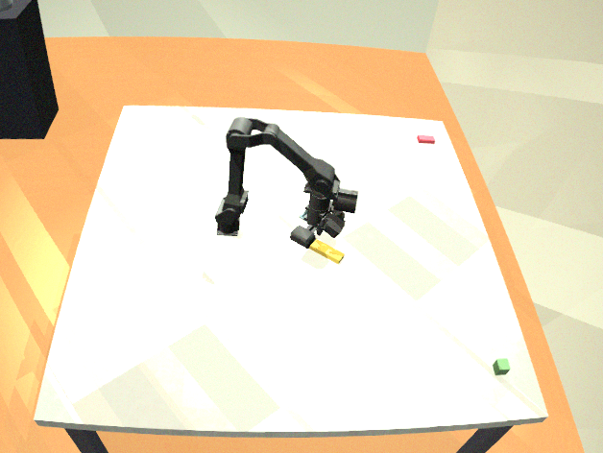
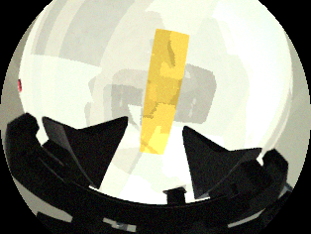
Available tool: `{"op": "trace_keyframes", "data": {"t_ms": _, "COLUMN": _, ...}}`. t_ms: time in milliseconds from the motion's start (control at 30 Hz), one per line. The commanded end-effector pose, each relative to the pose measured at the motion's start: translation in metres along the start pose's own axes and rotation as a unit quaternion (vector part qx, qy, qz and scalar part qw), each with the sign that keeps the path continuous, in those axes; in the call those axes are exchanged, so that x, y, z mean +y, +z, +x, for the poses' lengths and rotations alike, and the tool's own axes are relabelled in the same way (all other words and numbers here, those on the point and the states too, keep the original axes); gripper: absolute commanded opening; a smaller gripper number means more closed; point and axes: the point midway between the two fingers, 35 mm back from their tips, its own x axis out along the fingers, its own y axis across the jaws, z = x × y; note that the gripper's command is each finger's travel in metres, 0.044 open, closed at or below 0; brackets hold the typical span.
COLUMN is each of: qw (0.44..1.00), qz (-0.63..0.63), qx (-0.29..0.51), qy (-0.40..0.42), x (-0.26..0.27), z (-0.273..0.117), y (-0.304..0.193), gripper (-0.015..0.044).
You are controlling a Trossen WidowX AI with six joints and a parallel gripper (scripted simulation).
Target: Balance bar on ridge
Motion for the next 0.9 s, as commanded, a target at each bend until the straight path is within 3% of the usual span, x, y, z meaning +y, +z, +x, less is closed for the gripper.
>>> {"op": "trace_keyframes", "data": {"t_ms": 0, "qw": 1.000, "qz": -0.002, "qx": 0.000, "qy": -0.002, "x": -0.0008, "z": 0.0062, "y": -0.0004, "gripper": 0.0315}}
{"op": "trace_keyframes", "data": {"t_ms": 500, "qw": 1.000, "qz": -0.002, "qx": 0.000, "qy": -0.002, "x": -0.0009, "z": 0.0103, "y": -0.0006, "gripper": 0.0315}}
{"op": "trace_keyframes", "data": {"t_ms": 700, "qw": 1.000, "qz": 0.000, "qx": 0.001, "qy": -0.001, "x": -0.0005, "z": 0.0100, "y": -0.0011, "gripper": 0.0157}}
{"op": "trace_keyframes", "data": {"t_ms": 867, "qw": 1.000, "qz": 0.000, "qx": 0.001, "qy": -0.001, "x": -0.0005, "z": 0.0100, "y": -0.0011, "gripper": 0.0124}}
